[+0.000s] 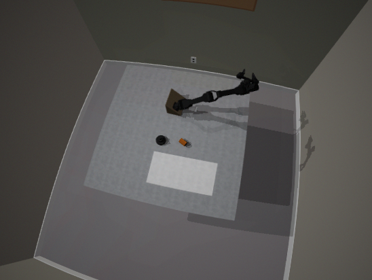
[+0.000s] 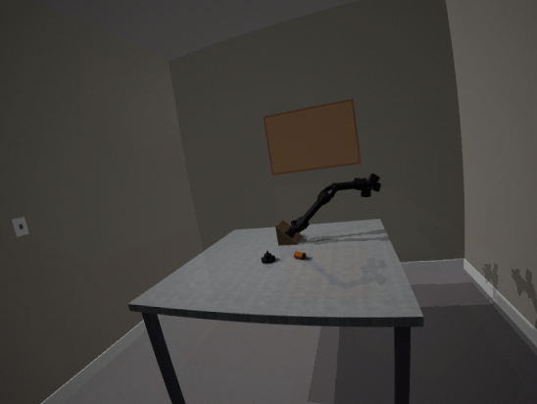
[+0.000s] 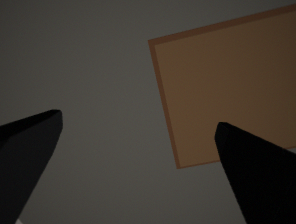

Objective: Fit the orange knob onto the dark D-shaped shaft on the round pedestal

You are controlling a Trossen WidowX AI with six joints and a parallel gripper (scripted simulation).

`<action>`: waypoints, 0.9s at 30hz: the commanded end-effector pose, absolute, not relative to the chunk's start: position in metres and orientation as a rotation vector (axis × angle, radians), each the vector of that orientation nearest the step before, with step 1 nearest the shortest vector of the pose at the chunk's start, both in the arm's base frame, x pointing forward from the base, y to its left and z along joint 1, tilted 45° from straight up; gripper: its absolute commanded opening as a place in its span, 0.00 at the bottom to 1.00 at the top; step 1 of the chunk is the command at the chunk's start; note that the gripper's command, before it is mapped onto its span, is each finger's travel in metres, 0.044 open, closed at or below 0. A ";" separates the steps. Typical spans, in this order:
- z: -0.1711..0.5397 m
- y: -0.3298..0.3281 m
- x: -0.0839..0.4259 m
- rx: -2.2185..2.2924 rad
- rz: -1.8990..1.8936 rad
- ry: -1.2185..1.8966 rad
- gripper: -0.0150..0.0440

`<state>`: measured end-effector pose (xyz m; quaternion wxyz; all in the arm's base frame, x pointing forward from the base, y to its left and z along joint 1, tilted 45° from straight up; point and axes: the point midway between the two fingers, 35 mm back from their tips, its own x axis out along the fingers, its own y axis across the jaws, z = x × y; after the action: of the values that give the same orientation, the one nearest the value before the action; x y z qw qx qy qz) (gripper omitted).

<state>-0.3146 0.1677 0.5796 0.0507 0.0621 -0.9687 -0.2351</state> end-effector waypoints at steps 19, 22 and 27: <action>0.478 0.375 -0.067 -0.979 -2.321 -2.925 1.00; 0.466 0.377 -0.012 -1.195 -2.370 -2.985 1.00; 0.445 0.375 0.042 -1.233 -2.639 -2.993 1.00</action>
<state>0.0183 0.3826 0.4511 -0.4566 -0.2644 -0.6535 -0.5427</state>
